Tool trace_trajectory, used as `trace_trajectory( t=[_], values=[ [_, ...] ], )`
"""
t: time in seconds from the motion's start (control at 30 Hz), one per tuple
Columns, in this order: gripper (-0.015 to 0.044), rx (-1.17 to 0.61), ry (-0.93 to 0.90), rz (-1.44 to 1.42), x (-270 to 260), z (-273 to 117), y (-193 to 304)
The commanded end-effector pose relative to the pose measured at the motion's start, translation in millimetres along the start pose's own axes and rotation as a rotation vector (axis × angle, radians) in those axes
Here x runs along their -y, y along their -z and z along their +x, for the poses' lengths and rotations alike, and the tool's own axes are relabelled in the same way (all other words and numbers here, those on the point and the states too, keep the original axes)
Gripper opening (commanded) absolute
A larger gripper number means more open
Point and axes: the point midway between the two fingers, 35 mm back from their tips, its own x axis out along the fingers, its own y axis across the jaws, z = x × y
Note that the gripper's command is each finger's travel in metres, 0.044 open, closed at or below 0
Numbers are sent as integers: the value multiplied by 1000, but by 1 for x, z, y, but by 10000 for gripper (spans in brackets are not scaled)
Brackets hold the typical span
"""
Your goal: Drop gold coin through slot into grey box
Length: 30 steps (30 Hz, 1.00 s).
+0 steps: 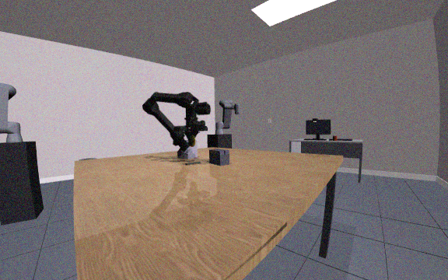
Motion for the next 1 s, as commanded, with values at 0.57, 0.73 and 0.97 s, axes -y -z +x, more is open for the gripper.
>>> trace_trajectory(
  t=[0.57, 0.73, 0.97],
  values=[
    [0, 5, -7, 139, -14, -4, -19],
    [0, 5, -7, 141, -21, -6, -28],
    [0, 5, -7, 144, -32, -7, -42]
  ],
)
